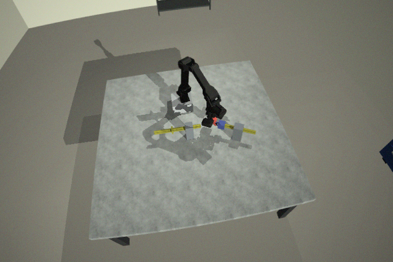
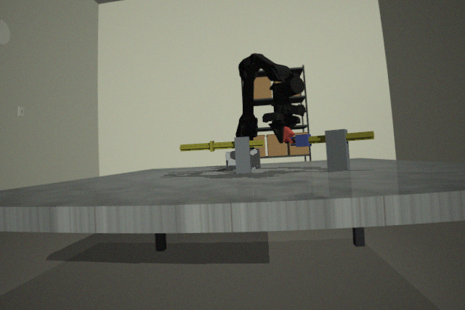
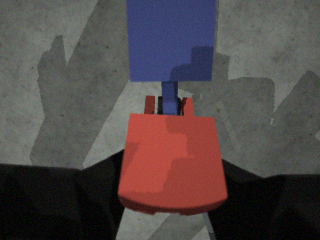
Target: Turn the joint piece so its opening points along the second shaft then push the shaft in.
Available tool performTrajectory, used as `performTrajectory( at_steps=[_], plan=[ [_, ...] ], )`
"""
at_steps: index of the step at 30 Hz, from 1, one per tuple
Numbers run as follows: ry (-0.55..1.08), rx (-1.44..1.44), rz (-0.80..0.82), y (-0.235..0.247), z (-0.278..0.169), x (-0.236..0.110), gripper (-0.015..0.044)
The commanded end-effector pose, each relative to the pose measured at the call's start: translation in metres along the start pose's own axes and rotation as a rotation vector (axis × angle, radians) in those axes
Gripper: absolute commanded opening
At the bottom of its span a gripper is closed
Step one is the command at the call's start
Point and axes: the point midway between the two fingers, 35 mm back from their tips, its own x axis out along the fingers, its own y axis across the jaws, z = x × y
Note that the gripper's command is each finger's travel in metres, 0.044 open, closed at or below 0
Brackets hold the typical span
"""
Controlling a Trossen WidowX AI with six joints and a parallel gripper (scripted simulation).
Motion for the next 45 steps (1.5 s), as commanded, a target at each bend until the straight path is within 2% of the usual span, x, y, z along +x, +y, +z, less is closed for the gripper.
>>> performTrajectory(
  at_steps=[1,40,42,45],
  plan=[
    [-0.001,0.005,0.000,0.0000,0.0004,0.0006,0.0182],
    [-0.001,0.005,0.000,0.0000,0.0004,0.0006,0.0182],
    [0.000,0.000,0.000,0.0000,0.0000,0.0000,0.0147],
    [0.000,0.000,0.000,0.0000,0.0000,0.0000,0.0147]
  ],
)
